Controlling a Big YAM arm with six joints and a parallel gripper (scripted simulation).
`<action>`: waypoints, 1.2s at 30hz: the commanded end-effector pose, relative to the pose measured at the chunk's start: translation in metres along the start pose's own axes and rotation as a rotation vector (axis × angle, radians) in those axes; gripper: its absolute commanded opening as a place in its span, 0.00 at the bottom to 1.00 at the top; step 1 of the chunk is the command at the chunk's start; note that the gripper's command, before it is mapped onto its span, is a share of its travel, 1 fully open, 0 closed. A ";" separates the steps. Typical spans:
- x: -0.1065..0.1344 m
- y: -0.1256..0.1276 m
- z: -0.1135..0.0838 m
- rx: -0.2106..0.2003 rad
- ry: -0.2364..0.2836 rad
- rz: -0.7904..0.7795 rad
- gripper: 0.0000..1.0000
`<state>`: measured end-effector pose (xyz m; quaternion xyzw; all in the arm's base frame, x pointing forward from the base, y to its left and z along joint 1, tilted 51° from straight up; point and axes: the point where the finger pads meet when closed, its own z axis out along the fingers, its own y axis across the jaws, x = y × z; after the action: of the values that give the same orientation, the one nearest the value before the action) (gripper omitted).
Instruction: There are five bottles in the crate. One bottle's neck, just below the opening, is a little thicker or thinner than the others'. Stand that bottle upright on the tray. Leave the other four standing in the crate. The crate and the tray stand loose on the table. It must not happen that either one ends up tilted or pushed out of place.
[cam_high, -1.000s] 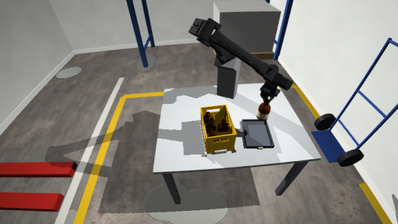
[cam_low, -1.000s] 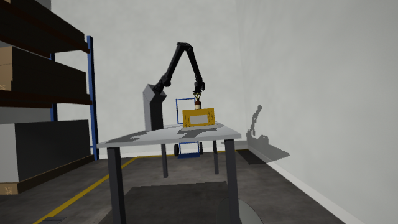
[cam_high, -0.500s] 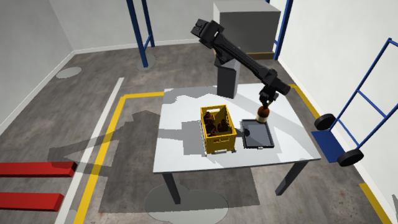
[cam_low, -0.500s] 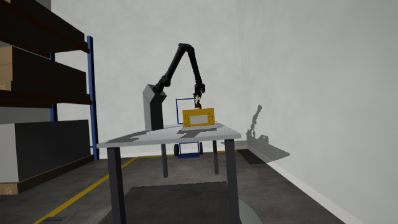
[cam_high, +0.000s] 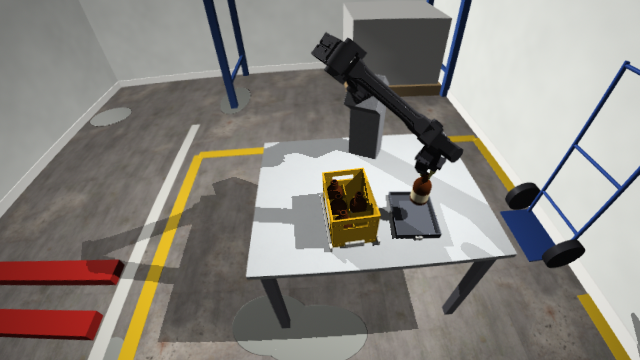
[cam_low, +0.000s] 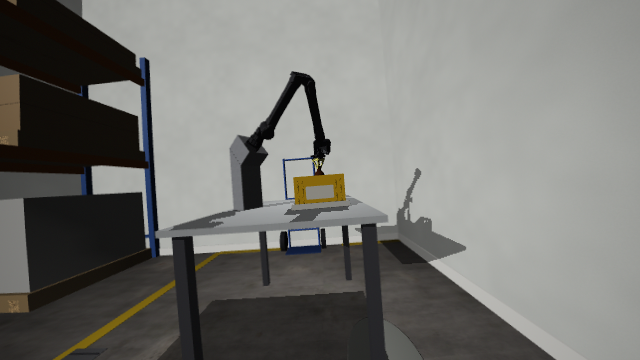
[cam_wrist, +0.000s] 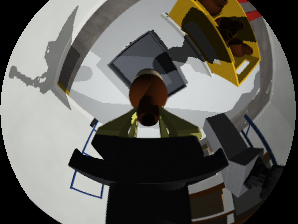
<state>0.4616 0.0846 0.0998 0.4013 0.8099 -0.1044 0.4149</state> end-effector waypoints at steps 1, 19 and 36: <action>-0.002 0.001 0.015 0.003 -0.003 -0.015 0.00; -0.006 0.006 0.058 -0.005 -0.008 -0.007 0.00; -0.003 0.008 0.072 -0.017 -0.007 -0.014 0.00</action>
<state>0.5038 0.0488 0.0532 0.3960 0.8121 -0.1080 0.4147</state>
